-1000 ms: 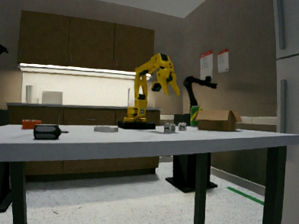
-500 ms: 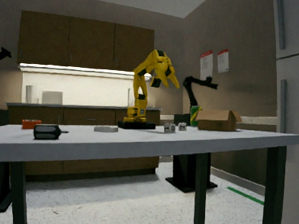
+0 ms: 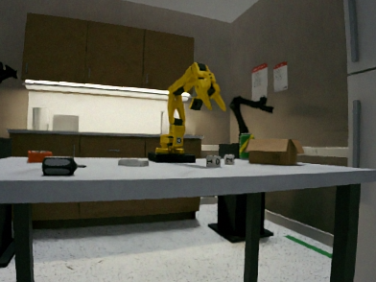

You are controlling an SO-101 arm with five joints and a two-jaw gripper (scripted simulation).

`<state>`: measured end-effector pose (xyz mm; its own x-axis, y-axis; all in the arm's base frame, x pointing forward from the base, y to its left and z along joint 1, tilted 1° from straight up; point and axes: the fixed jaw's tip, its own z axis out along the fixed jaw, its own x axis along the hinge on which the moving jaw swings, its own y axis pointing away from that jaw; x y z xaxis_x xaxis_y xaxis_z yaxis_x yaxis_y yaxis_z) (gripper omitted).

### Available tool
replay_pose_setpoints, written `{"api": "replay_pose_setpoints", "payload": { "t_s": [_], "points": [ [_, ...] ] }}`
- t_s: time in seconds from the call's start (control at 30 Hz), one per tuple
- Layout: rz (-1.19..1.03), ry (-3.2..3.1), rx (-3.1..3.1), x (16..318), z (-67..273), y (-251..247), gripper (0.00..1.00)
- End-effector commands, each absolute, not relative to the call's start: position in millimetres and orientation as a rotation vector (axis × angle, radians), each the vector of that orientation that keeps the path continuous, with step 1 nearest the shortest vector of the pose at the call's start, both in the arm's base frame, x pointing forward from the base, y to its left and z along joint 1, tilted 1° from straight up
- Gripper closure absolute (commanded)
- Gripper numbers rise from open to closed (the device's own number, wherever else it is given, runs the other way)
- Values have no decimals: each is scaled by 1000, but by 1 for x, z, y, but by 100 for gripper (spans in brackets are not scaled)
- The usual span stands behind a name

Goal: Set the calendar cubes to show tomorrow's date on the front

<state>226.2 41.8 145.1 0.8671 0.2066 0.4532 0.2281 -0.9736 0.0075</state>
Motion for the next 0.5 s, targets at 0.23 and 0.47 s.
{"api": "replay_pose_setpoints", "payload": {
  "t_s": [0.23, 0.47],
  "points": [
    [-736, -164, -2968, 226, 149, 42, 65],
    [-724, -30, -2951, 225, 148, 43, 65]
  ]
}}
